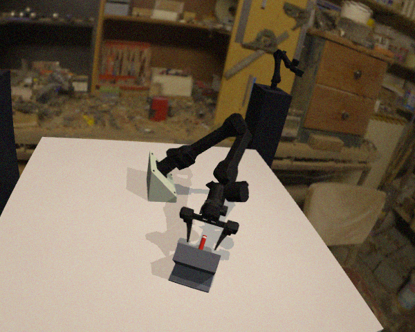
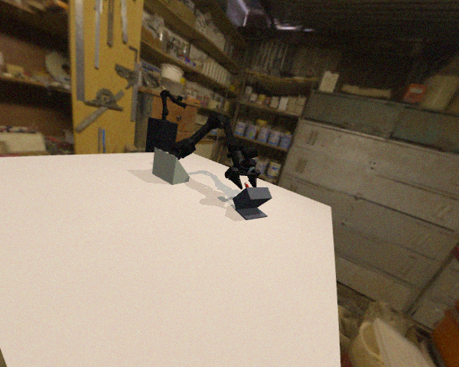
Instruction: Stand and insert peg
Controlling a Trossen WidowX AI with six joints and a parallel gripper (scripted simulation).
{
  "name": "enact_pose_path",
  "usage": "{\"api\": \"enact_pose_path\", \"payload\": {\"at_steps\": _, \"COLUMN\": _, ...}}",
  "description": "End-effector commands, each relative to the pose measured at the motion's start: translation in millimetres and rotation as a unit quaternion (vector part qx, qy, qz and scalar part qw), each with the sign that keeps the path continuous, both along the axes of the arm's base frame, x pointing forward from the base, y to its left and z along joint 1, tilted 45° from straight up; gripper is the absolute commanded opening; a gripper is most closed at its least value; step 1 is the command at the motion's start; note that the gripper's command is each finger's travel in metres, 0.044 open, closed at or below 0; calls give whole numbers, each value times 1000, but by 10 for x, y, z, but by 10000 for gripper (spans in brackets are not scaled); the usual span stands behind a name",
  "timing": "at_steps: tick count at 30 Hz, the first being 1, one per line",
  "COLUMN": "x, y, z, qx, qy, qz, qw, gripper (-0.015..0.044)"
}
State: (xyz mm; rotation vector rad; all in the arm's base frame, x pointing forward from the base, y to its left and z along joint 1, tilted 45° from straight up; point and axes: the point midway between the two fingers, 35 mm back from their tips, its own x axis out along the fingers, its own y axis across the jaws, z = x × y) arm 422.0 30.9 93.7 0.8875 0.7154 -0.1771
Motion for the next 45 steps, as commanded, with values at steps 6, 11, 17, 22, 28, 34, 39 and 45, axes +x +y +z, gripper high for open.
{"api": "enact_pose_path", "payload": {"at_steps": 6, "x": -81, "y": -16, "z": 91, "qx": 0, "qy": -1, "qz": 0, "qw": 1000, "gripper": 440}}
{"api": "enact_pose_path", "payload": {"at_steps": 11, "x": -120, "y": -27, "z": 137, "qx": 0, "qy": 0, "qz": 0, "qw": 1000, "gripper": 440}}
{"api": "enact_pose_path", "payload": {"at_steps": 17, "x": -168, "y": -40, "z": 192, "qx": 0, "qy": 0, "qz": -1, "qw": 1000, "gripper": 440}}
{"api": "enact_pose_path", "payload": {"at_steps": 22, "x": -209, "y": -51, "z": 237, "qx": 0, "qy": 0, "qz": -1, "qw": 1000, "gripper": 440}}
{"api": "enact_pose_path", "payload": {"at_steps": 28, "x": -258, "y": -64, "z": 291, "qx": 0, "qy": 1, "qz": -2, "qw": 1000, "gripper": 440}}
{"api": "enact_pose_path", "payload": {"at_steps": 34, "x": -308, "y": -78, "z": 345, "qx": 0, "qy": 1, "qz": -2, "qw": 1000, "gripper": 440}}
{"api": "enact_pose_path", "payload": {"at_steps": 39, "x": -350, "y": -89, "z": 389, "qx": 0, "qy": 1, "qz": -2, "qw": 1000, "gripper": 440}}
{"api": "enact_pose_path", "payload": {"at_steps": 45, "x": -402, "y": -102, "z": 441, "qx": 0, "qy": 2, "qz": -3, "qw": 1000, "gripper": 440}}
